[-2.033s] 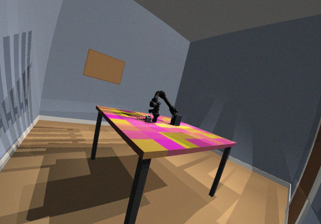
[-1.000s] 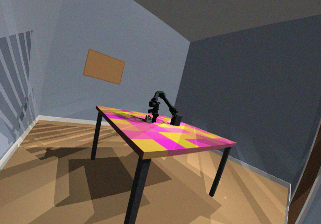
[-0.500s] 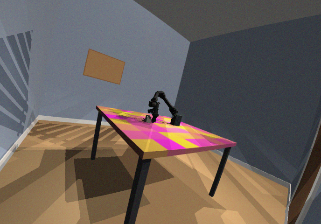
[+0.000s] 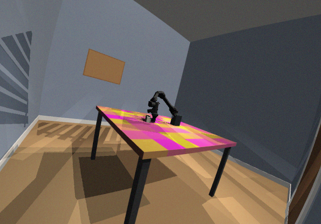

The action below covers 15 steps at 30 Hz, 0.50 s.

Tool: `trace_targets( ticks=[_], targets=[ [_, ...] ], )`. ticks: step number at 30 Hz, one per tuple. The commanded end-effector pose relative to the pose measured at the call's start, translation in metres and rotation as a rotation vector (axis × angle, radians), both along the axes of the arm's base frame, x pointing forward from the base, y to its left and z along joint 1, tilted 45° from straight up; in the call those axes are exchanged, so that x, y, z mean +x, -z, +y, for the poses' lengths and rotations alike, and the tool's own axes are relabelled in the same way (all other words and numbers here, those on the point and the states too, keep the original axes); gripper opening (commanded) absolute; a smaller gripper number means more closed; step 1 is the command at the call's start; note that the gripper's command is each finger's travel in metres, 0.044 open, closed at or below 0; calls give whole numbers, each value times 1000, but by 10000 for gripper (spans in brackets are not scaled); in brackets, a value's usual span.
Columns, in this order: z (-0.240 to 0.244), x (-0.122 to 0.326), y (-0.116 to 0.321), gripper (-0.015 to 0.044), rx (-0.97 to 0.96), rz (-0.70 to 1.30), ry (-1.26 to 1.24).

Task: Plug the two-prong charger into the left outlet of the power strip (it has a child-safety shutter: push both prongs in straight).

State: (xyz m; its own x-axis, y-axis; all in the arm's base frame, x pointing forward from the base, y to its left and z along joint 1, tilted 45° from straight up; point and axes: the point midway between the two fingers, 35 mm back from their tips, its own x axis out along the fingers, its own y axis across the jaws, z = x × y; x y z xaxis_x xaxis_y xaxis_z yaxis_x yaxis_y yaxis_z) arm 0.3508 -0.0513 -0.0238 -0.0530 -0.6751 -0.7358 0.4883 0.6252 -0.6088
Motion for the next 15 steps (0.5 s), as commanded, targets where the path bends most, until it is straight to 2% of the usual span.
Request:
trace_targets(
  ticks=[1, 15],
  targets=[
    [-1, 1, 0, 0, -3, 5, -5],
    [-2, 5, -2, 0, -3, 5, -5]
  ],
)
